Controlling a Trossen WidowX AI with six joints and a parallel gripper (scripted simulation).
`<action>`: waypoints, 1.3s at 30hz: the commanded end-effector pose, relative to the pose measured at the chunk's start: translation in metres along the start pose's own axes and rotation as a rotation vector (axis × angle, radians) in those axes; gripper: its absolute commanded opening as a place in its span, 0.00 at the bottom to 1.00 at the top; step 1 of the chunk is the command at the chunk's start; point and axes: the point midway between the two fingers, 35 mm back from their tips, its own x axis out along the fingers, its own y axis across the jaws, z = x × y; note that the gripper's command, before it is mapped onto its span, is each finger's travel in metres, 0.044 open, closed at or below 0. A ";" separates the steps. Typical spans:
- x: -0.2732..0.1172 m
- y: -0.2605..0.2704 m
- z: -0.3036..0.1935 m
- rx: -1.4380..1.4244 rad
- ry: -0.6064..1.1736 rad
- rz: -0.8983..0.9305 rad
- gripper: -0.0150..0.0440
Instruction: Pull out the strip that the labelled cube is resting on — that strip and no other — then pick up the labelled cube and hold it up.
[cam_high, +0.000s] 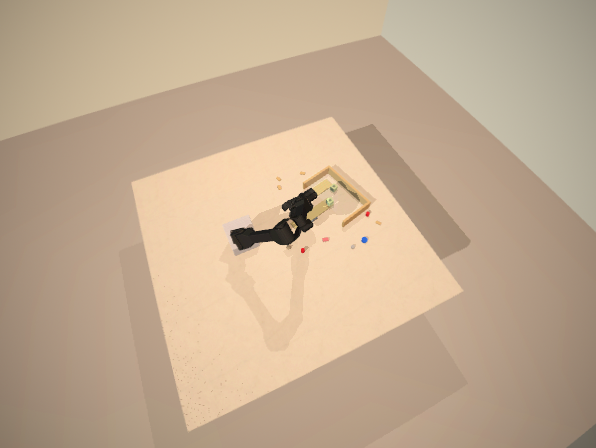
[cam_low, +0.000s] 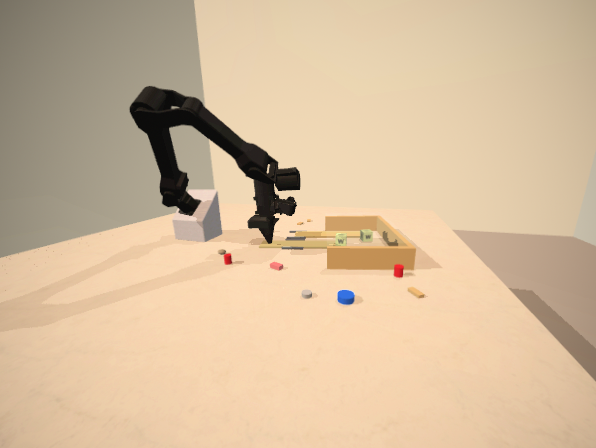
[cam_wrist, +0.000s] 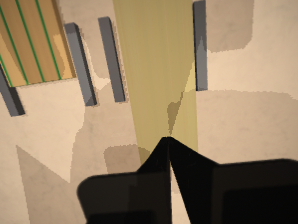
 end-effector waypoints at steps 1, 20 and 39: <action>0.006 0.000 -0.016 -0.016 0.030 0.000 0.25; 0.005 0.000 -0.043 -0.017 0.032 0.000 0.25; 0.005 0.000 -0.068 -0.019 0.033 0.000 0.25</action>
